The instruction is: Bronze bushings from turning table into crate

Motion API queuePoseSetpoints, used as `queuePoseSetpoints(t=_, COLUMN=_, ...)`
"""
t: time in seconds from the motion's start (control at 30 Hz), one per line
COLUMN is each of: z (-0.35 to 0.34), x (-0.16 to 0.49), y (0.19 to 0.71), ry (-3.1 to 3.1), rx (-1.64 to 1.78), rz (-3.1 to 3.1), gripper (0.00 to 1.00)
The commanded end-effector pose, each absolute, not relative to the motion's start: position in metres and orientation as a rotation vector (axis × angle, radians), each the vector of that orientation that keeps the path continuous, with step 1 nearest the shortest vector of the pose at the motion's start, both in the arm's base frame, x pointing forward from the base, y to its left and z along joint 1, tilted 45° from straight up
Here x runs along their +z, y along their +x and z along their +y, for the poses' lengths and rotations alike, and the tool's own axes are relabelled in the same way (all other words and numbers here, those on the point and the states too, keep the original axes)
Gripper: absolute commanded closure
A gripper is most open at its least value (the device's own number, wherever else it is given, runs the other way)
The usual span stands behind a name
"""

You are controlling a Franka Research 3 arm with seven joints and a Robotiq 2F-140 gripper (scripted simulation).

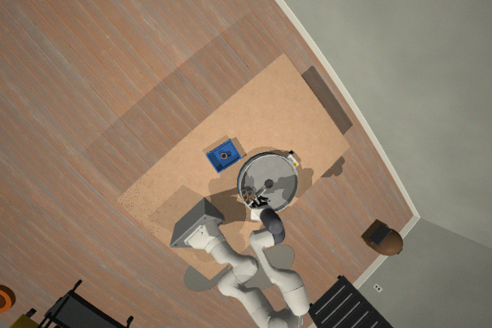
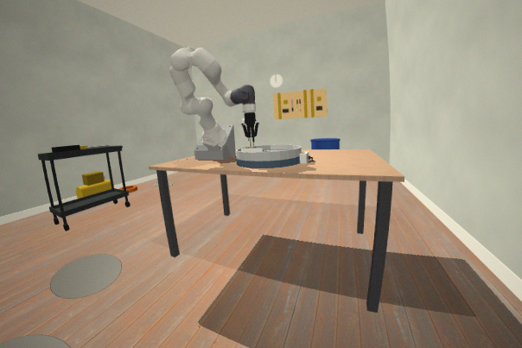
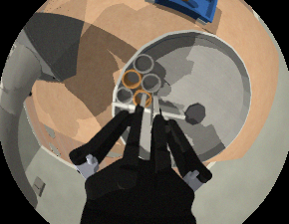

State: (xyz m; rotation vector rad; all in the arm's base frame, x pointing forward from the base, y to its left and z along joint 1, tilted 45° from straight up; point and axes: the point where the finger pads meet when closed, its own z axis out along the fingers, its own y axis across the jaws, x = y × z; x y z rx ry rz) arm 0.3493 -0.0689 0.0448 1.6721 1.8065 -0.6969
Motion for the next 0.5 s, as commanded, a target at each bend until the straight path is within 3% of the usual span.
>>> queuePoseSetpoints(t=0.0, z=-0.0691, x=0.0431, y=0.3507, ry=1.671, rx=-0.694, rz=1.811, gripper=0.90)
queuePoseSetpoints(t=0.47, z=-0.0790, x=0.0335, y=0.3514, ry=1.671, rx=-0.694, rz=1.811, gripper=0.90)
